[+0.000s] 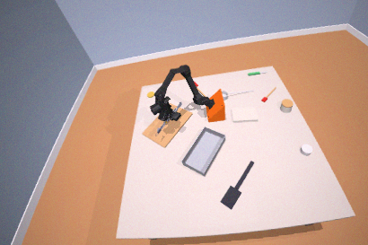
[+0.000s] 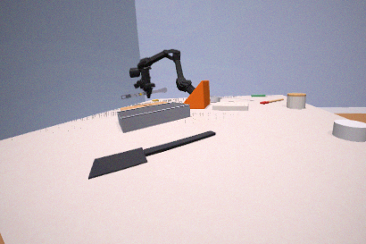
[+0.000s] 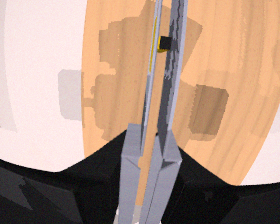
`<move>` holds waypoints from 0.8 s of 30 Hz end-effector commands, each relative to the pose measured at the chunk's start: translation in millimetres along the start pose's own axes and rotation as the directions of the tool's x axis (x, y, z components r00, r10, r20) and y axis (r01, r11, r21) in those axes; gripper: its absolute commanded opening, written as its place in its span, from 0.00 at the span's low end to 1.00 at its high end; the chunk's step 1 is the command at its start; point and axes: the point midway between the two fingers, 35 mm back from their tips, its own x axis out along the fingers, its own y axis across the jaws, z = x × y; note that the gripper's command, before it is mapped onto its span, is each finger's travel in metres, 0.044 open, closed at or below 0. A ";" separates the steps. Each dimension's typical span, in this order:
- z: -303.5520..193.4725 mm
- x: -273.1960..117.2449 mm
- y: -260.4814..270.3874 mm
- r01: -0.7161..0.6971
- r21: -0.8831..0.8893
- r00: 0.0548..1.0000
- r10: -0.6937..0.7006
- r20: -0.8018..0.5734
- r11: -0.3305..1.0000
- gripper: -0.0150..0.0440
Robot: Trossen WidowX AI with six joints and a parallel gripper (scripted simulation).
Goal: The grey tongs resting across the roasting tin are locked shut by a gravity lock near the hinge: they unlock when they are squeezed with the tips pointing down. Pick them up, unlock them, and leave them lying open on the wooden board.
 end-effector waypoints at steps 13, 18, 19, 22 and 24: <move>-4.0 24.7 -5.4 0.018 0.011 1.000 -0.018 0.013 1.000 0.00; -5.3 30.1 -6.9 0.023 0.014 1.000 -0.023 0.014 1.000 0.00; -5.3 30.1 -6.9 0.023 0.014 1.000 -0.023 0.014 1.000 0.00; -5.3 30.1 -6.9 0.023 0.014 1.000 -0.023 0.014 1.000 0.00; -5.3 30.1 -6.9 0.023 0.014 1.000 -0.023 0.014 1.000 0.00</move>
